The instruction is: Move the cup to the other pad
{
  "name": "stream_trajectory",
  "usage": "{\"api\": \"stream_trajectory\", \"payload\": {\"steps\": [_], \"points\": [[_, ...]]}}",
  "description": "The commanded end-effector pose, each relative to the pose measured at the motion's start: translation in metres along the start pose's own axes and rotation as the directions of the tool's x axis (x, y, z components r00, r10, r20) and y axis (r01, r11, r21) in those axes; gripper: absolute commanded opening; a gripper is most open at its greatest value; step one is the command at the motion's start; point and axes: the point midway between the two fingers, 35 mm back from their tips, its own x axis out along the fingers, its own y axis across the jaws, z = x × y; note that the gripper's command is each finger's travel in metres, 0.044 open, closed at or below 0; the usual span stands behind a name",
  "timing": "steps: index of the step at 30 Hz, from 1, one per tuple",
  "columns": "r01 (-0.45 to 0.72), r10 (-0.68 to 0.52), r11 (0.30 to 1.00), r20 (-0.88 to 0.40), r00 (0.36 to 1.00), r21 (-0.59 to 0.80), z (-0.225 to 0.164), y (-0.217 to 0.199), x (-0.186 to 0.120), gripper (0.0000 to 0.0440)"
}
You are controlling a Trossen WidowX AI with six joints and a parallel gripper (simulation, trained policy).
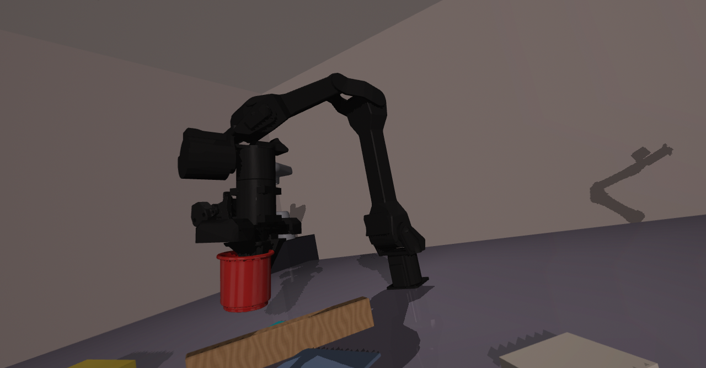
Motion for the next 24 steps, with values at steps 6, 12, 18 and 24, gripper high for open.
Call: {"api": "stream_trajectory", "payload": {"steps": [6, 12, 18, 24], "points": [[0.003, -0.003, 1.000, 0.006, 1.000, 0.021, -0.003, -0.016, 0.021, 0.0000], [0.009, -0.009, 0.999, 0.005, 1.000, 0.033, -0.008, -0.027, 0.035, 0.0001], [0.024, -0.024, 0.999, 0.001, 1.000, 0.047, -0.014, -0.039, 0.047, 0.0009], [0.004, -0.005, 0.998, 0.020, 1.000, 0.067, -0.011, -0.044, 0.054, 0.0067]]}}
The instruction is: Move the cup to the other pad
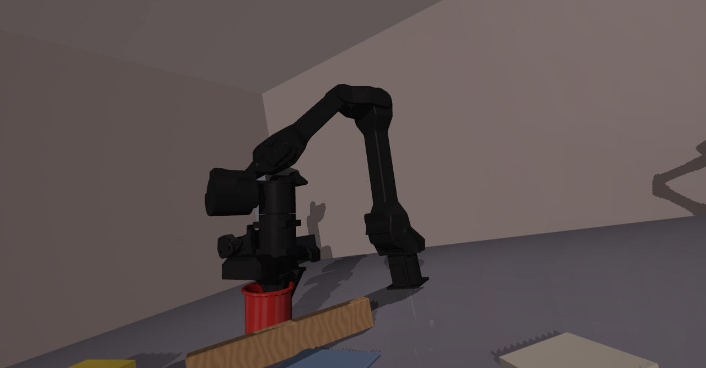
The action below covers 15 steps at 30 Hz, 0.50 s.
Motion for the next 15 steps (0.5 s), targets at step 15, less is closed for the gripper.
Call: {"api": "stream_trajectory", "payload": {"steps": [15], "points": [[-0.141, 0.139, 0.990, 0.066, 0.988, 0.027, 0.011, -0.001, -0.013, 0.0186]]}}
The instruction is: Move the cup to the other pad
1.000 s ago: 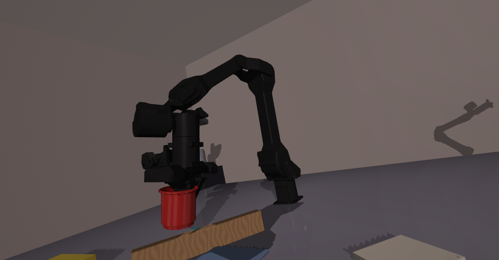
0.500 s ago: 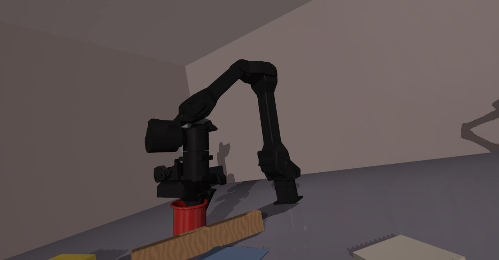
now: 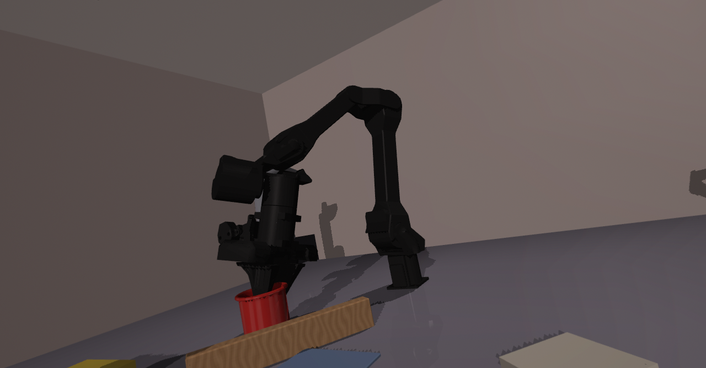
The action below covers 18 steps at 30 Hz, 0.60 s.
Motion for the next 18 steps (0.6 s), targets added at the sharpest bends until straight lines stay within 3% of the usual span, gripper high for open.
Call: {"api": "stream_trajectory", "payload": {"steps": [1, 18], "points": [[-0.023, 0.023, 1.000, 0.003, 1.000, -0.007, -0.001, -0.003, -0.003, 0.0190], [-0.118, 0.118, 0.993, 0.055, 0.992, -0.003, 0.006, -0.007, -0.034, 0.0289]]}}
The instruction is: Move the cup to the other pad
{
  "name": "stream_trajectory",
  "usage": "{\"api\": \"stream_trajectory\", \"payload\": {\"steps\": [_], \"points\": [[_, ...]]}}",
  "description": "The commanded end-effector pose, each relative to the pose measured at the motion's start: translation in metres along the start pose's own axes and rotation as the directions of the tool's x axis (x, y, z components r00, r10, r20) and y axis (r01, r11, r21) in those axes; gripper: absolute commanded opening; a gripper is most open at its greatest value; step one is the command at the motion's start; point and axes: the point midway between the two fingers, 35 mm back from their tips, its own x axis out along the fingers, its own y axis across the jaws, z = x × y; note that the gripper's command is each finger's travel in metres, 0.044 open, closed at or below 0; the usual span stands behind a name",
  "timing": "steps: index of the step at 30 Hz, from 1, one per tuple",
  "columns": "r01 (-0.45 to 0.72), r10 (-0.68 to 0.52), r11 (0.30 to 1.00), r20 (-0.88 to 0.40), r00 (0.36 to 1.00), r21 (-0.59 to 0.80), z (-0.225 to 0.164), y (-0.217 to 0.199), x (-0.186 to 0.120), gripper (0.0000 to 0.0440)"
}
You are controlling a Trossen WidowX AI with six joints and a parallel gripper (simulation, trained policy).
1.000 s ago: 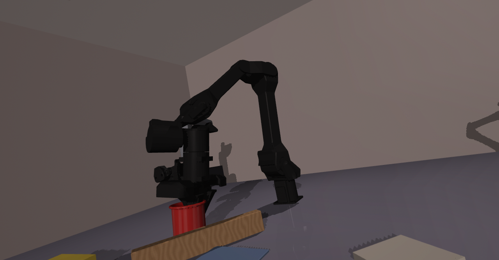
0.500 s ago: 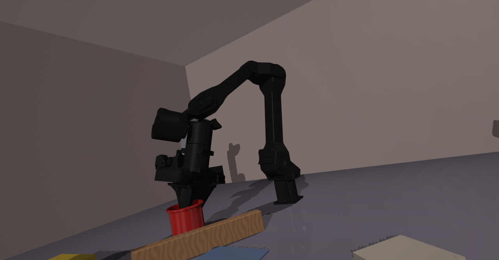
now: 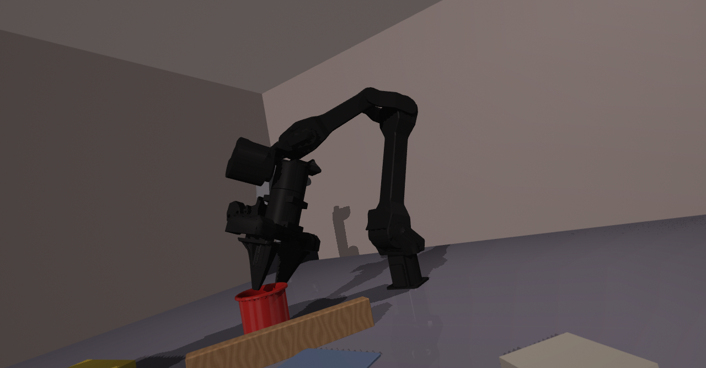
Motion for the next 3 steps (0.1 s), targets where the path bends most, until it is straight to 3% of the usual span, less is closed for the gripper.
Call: {"api": "stream_trajectory", "payload": {"steps": [1, 3], "points": [[-0.021, 0.021, 1.000, 0.012, 1.000, -0.003, 0.0025, -0.0003, -0.0093, 0.0291], [-0.034, 0.035, 0.999, 0.025, 0.999, -0.003, 0.0053, 0.0010, -0.0152, 0.0297]]}}
